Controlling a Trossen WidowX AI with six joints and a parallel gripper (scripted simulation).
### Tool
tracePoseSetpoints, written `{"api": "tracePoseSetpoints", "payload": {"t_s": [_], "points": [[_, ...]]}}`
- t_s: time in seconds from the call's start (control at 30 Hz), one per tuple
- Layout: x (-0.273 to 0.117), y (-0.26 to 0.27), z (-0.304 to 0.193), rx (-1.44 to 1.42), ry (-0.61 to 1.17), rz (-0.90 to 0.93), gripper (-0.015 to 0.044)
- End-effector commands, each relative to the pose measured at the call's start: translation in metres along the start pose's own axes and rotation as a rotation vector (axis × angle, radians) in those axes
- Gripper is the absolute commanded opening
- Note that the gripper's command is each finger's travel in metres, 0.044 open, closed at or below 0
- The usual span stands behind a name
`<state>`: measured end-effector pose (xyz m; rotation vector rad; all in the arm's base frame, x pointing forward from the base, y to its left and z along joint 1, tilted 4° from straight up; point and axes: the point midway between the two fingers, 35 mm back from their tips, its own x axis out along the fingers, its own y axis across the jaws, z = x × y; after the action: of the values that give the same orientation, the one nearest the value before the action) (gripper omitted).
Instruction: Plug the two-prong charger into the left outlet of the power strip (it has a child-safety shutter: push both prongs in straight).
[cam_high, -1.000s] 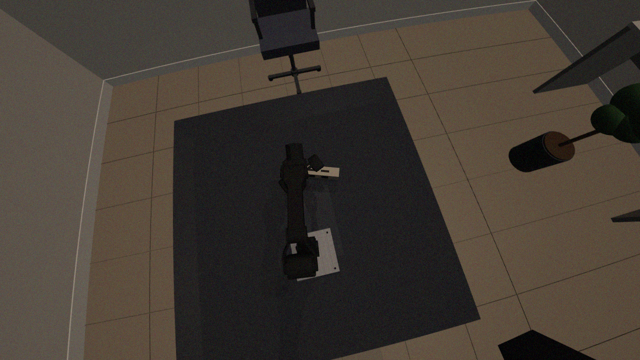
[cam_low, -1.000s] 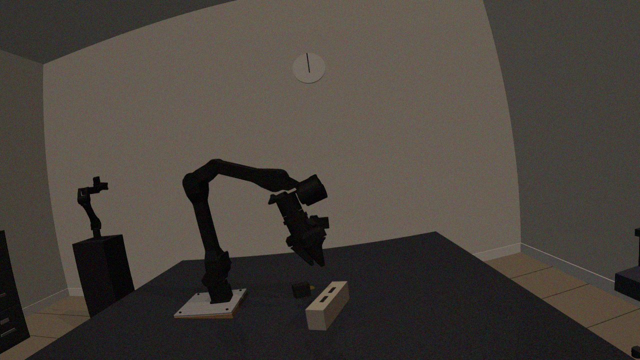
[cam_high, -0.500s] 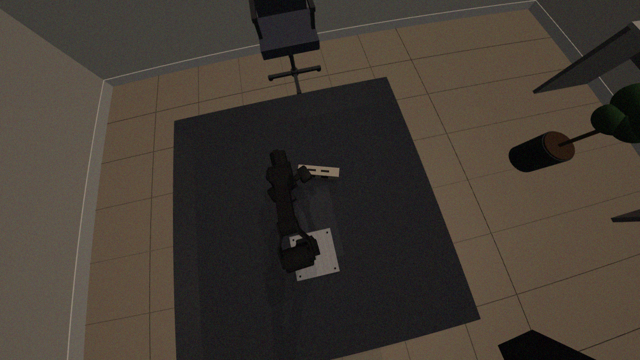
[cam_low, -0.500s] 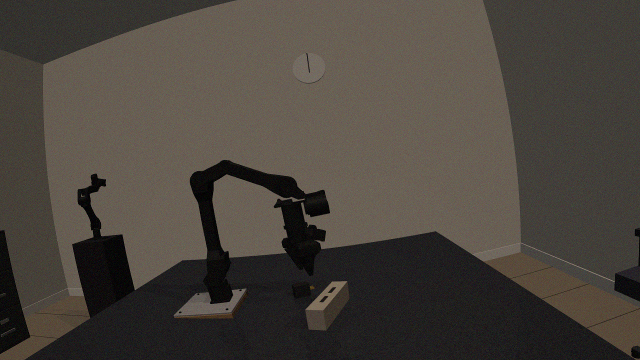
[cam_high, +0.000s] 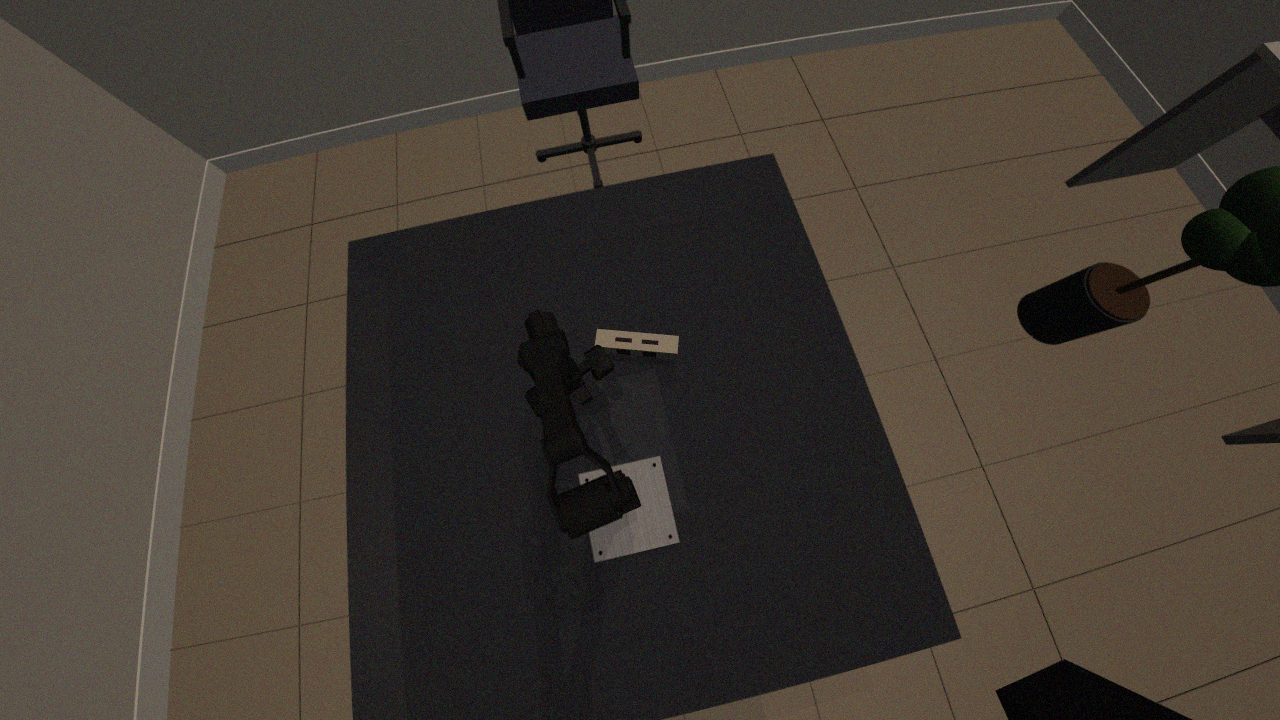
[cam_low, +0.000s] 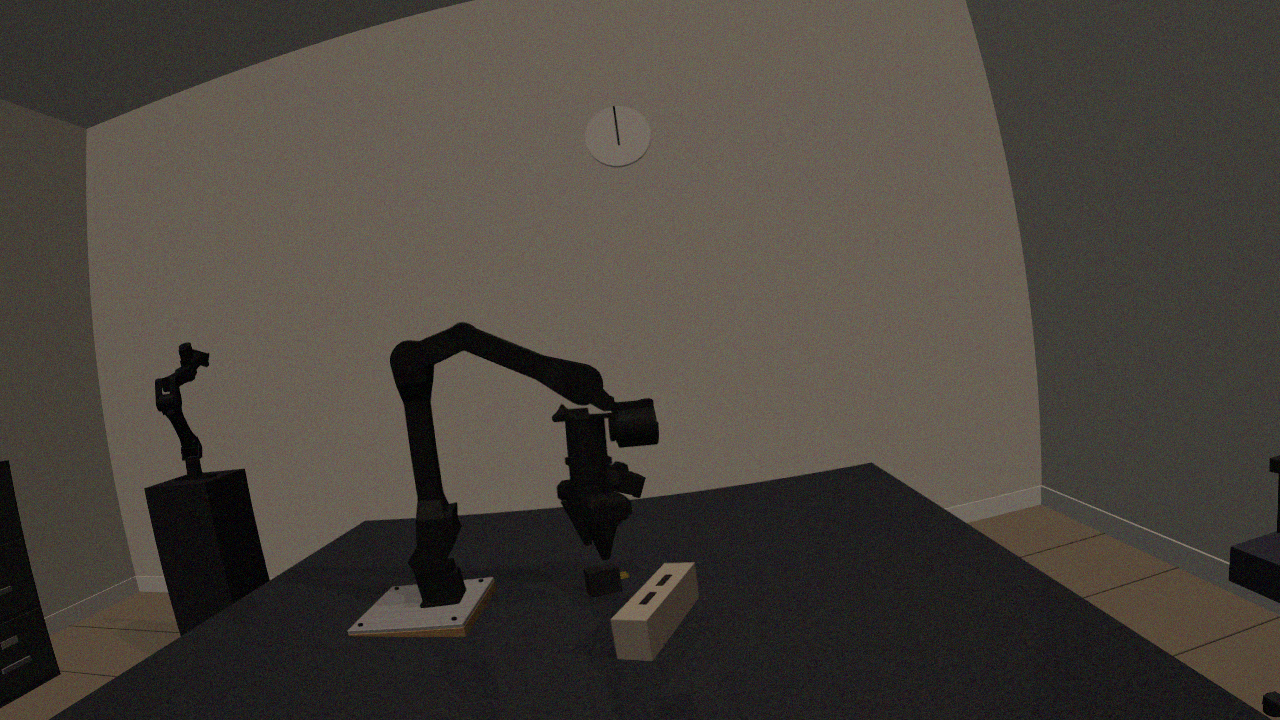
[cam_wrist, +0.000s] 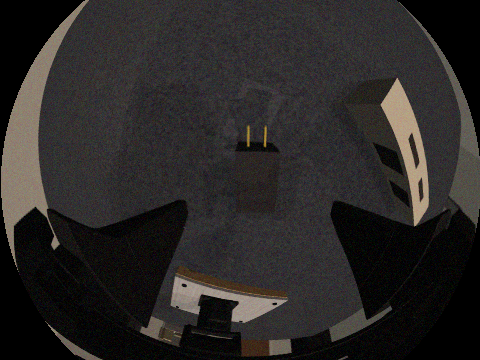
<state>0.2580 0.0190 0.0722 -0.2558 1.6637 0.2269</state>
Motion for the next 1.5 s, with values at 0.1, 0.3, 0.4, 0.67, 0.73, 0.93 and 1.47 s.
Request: {"api": "tracePoseSetpoints", "payload": {"t_s": [0.1,0.3,0.4,0.67,0.73,0.93,1.47], "points": [[0.012,0.002,0.001,0.003,0.005,0.006,0.0440],[0.017,0.002,0.002,0.003,0.005,0.006,0.0440],[0.022,0.002,0.002,0.003,0.005,0.006,0.0440],[0.035,0.002,0.004,0.003,0.005,0.006,0.0440],[0.038,0.002,0.004,0.003,0.005,0.006,0.0440],[0.048,0.002,0.004,0.003,0.005,0.006,0.0440],[0.058,0.001,0.005,0.000,0.005,0.001,0.0309]]}}
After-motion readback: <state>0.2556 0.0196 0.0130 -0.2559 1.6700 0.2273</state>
